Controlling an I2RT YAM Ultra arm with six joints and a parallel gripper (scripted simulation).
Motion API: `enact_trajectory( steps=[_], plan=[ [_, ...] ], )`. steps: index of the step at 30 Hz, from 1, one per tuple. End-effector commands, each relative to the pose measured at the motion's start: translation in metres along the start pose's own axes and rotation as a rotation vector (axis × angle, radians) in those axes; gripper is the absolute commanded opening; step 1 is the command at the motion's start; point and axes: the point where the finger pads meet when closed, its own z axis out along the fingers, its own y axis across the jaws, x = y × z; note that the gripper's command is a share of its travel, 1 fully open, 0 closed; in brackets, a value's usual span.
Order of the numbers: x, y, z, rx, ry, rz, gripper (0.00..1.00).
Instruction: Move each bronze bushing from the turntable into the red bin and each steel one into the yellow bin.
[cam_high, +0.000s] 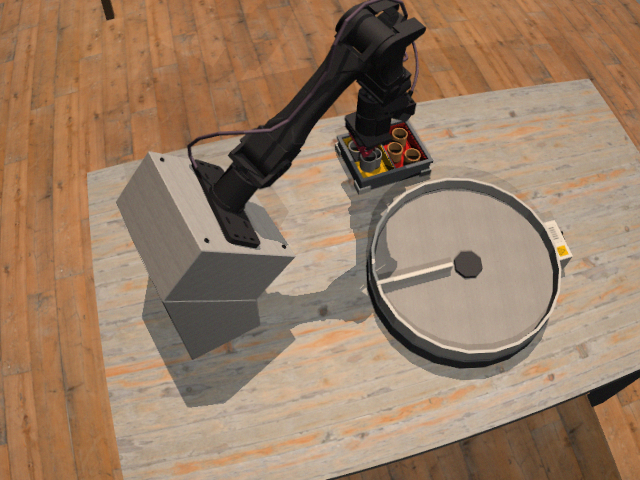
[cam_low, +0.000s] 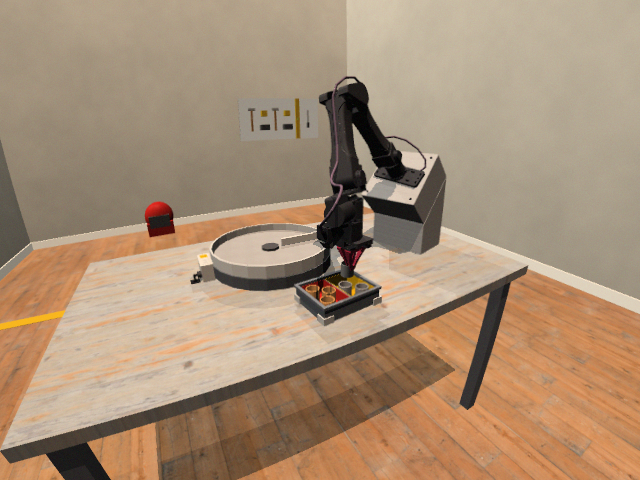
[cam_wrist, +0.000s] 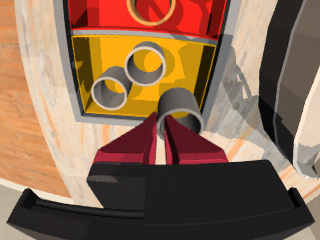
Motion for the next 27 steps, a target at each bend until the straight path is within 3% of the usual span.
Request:
enact_trajectory(
  steps=[1, 5, 8, 9, 22, 24, 25, 27],
  plan=[
    [-0.017, 0.002, -0.002, -0.014, -0.039, 0.01, 0.0],
    [-0.014, 0.002, 0.007, -0.013, -0.029, 0.006, 0.0],
    [-0.021, 0.003, 0.001, -0.02, -0.052, 0.013, 0.0],
    [-0.014, 0.001, 0.01, -0.011, -0.029, 0.008, 0.0],
    [-0.014, 0.002, 0.031, -0.013, -0.029, 0.007, 0.0],
    [-0.014, 0.002, 0.031, -0.013, -0.029, 0.007, 0.0],
    [-0.023, 0.003, 0.021, -0.021, -0.059, 0.013, 0.0],
    [-0.02, 0.004, 0.028, -0.019, -0.048, 0.009, 0.0]
  ],
)
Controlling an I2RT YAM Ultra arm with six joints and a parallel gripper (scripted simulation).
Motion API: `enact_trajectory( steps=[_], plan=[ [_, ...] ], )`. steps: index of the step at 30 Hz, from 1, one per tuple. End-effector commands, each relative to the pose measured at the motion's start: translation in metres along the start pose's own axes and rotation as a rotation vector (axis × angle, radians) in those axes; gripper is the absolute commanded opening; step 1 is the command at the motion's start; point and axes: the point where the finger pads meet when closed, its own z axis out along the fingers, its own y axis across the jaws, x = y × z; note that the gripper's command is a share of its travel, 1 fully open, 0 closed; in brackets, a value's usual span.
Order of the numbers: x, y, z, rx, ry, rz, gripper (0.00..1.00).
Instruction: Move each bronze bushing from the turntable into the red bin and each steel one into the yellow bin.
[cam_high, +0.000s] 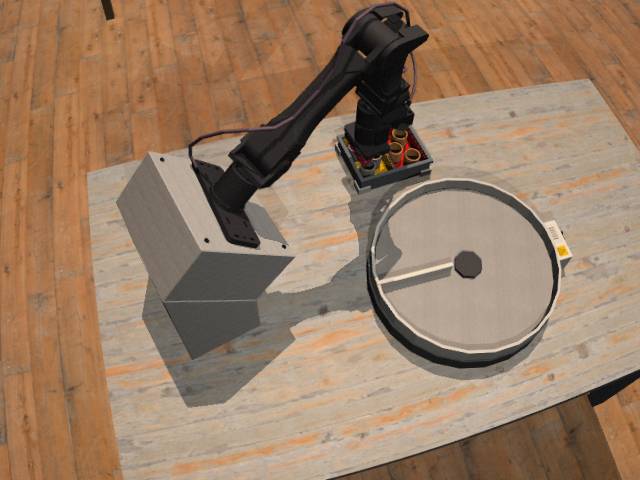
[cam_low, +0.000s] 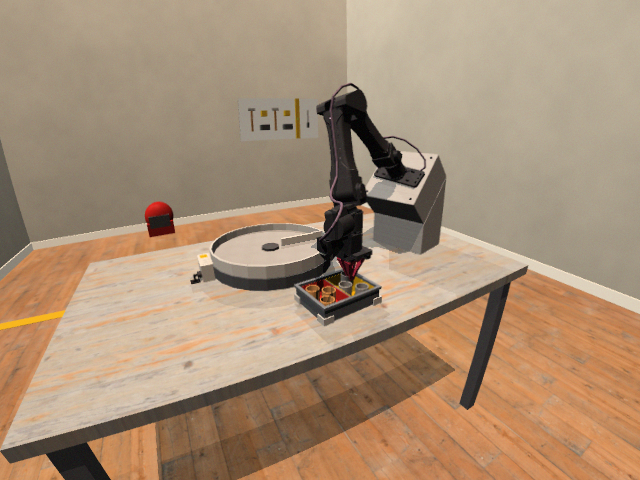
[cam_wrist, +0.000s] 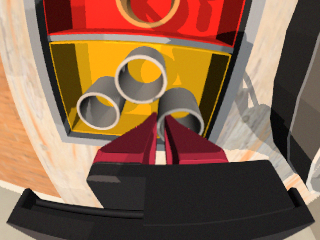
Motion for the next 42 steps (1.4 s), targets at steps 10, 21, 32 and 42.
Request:
enact_trajectory(
  steps=[10, 21, 32, 42],
  plan=[
    [-0.0164, 0.001, -0.0049, -0.013, -0.038, 0.01, 0.0],
    [-0.0164, 0.001, -0.0049, -0.013, -0.038, 0.01, 0.0],
    [-0.0164, 0.001, -0.0049, -0.013, -0.038, 0.01, 0.0],
    [-0.0164, 0.001, -0.0049, -0.013, -0.038, 0.01, 0.0]
  ],
)
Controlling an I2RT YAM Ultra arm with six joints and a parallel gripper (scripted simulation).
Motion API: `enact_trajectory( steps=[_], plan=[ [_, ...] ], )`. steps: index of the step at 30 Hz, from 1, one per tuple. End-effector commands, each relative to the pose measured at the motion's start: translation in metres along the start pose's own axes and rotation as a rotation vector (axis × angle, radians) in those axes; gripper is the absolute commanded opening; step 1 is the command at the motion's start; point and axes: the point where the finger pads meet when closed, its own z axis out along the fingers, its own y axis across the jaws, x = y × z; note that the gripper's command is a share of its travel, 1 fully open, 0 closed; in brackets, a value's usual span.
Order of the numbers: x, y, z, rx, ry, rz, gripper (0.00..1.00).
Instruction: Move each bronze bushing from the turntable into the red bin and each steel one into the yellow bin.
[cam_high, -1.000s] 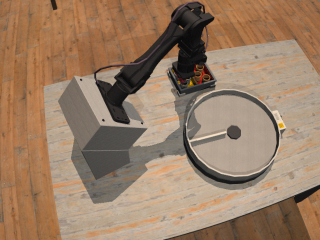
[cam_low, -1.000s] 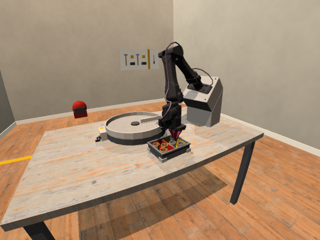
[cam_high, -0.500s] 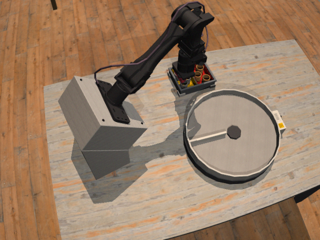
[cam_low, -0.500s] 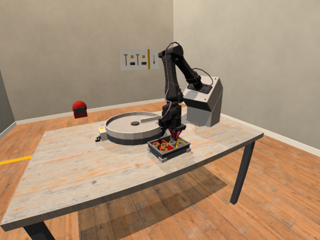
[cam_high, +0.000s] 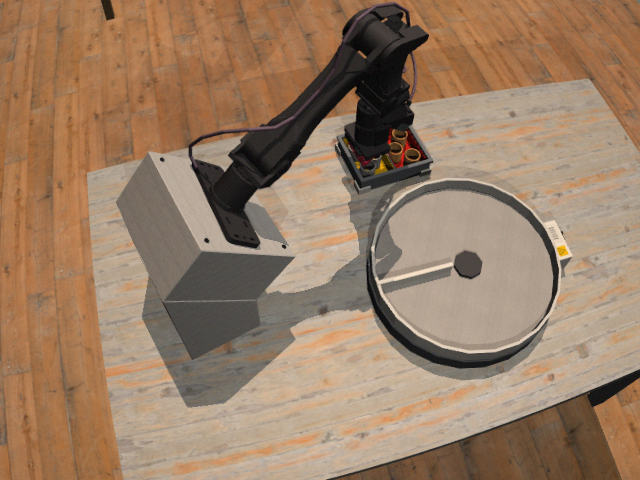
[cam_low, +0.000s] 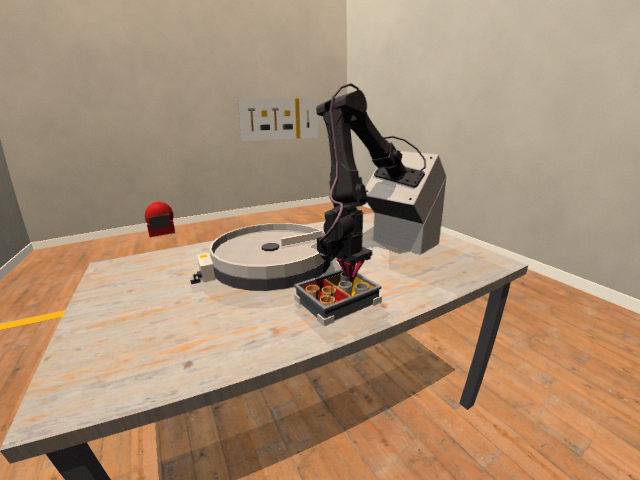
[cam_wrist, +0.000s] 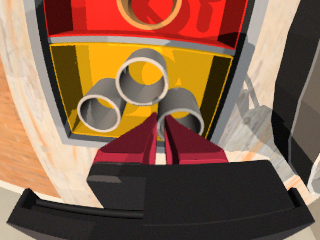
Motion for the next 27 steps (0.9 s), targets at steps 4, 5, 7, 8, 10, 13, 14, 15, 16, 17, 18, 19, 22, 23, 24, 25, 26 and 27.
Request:
enact_trajectory(
  steps=[4, 5, 7, 8, 10, 13, 14, 15, 16, 17, 18, 19, 22, 23, 24, 25, 26, 27],
  plan=[
    [-0.015, 0.0, -0.005, -0.011, -0.034, 0.01, 0.0],
    [-0.015, 0.0, -0.005, -0.011, -0.034, 0.01, 0.0],
    [-0.016, 0.0, -0.005, -0.011, -0.034, 0.01, 0.0],
    [-0.016, 0.001, -0.004, -0.011, -0.034, 0.009, 0.0],
    [-0.014, 0.003, -0.001, -0.013, -0.03, 0.005, 0.0],
    [-0.015, 0.002, -0.001, -0.014, -0.032, 0.007, 0.0],
    [-0.018, 0.002, -0.003, -0.015, -0.04, 0.009, 0.0],
    [-0.018, 0.001, -0.002, -0.014, -0.04, 0.01, 0.0],
    [-0.016, 0.001, 0.001, -0.012, -0.034, 0.009, 0.0],
    [-0.013, 0.0, 0.004, -0.009, -0.025, 0.007, 0.0],
    [-0.012, 0.001, 0.004, -0.009, -0.021, 0.005, 0.0],
    [-0.015, 0.002, 0.0, -0.014, -0.031, 0.006, 0.0],
    [-0.016, 0.003, 0.0, -0.017, -0.035, 0.006, 0.0],
    [-0.016, 0.003, 0.0, -0.017, -0.035, 0.006, 0.0],
    [-0.014, 0.001, 0.002, -0.01, -0.025, 0.005, 0.0],
    [-0.012, 0.001, 0.005, -0.009, -0.021, 0.005, 0.0],
    [-0.013, 0.001, 0.004, -0.01, -0.025, 0.006, 0.0],
    [-0.016, 0.001, 0.002, -0.012, -0.032, 0.008, 0.0]
  ],
)
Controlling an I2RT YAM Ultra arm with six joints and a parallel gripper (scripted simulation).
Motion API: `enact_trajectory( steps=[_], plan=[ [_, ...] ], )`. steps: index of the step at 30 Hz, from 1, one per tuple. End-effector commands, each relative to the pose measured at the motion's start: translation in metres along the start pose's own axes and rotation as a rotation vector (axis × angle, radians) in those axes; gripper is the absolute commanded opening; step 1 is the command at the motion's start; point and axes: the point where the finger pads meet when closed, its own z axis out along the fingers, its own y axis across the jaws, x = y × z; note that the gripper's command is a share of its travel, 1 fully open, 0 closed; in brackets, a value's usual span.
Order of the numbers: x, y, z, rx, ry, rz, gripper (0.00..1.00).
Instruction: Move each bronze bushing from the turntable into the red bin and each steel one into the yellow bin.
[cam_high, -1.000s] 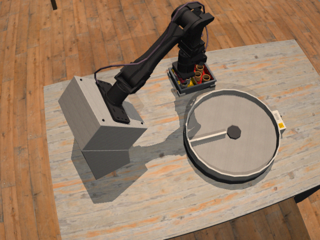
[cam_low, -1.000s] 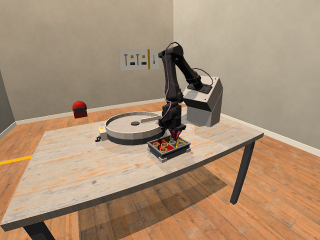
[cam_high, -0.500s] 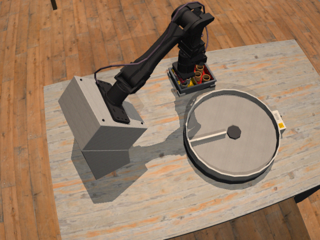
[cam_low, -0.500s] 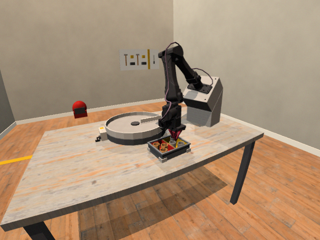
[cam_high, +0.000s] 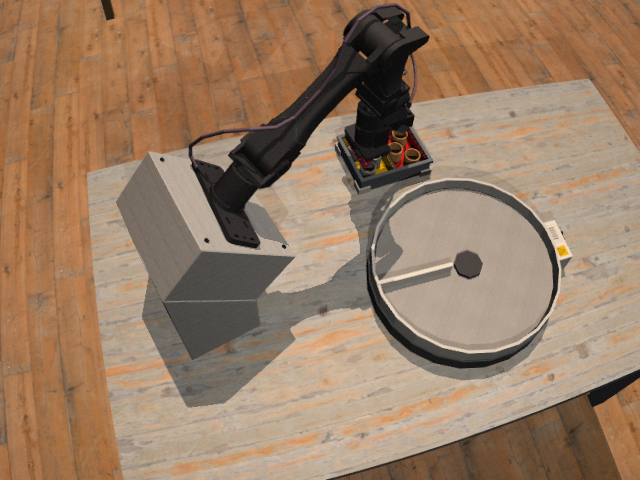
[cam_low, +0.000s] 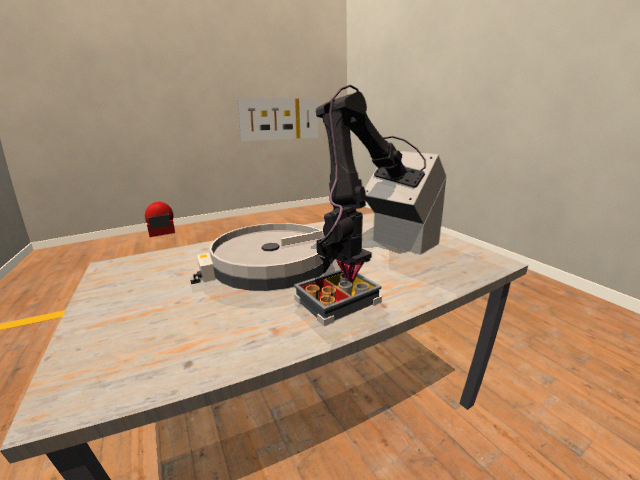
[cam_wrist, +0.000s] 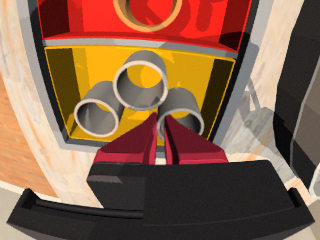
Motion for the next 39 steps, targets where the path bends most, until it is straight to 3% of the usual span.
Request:
enact_trajectory(
  steps=[1, 39],
  plan=[
    [-0.0154, 0.0008, -0.0046, -0.013, -0.035, 0.009, 0.0],
    [-0.0137, 0.0029, -0.0023, -0.013, -0.029, 0.005, 0.0]
  ],
)
